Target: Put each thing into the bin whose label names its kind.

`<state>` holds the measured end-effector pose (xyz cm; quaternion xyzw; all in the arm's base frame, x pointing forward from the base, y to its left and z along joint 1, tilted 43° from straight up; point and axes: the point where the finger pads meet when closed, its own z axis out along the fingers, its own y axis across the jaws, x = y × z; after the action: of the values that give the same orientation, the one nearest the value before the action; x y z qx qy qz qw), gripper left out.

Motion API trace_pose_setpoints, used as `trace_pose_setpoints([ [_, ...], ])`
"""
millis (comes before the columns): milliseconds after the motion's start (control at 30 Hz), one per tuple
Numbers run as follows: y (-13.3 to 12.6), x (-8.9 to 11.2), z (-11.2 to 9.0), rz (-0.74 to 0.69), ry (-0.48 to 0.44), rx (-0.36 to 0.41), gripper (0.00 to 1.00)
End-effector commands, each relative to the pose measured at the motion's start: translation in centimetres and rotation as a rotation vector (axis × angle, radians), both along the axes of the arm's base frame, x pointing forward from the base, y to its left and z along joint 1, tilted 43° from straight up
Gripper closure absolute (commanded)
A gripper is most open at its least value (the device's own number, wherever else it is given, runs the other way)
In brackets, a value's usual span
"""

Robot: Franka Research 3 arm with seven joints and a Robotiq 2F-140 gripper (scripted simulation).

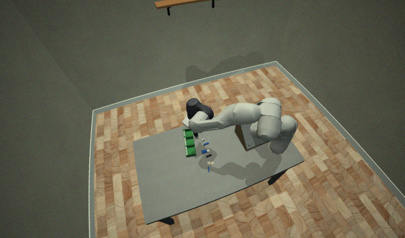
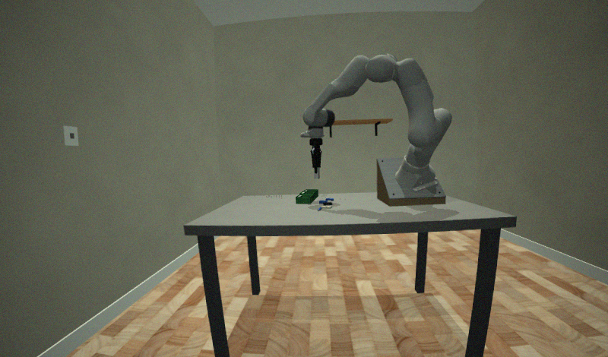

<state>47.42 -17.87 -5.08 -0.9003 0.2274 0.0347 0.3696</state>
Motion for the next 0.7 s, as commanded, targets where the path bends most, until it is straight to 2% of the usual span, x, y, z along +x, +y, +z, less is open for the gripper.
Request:
trace_pose_setpoints([
  [0,-1.0,0.7,-2.0,-0.079,0.091,0.004,0.95],
  [33,-1.0,0.7,-2.0,-0.079,0.091,0.004,0.95],
  [500,-5.5,3.5,-12.4,-0.079,0.091,0.004,0.95],
  [667,-5.5,3.5,-12.4,-0.079,0.091,0.004,0.95],
])
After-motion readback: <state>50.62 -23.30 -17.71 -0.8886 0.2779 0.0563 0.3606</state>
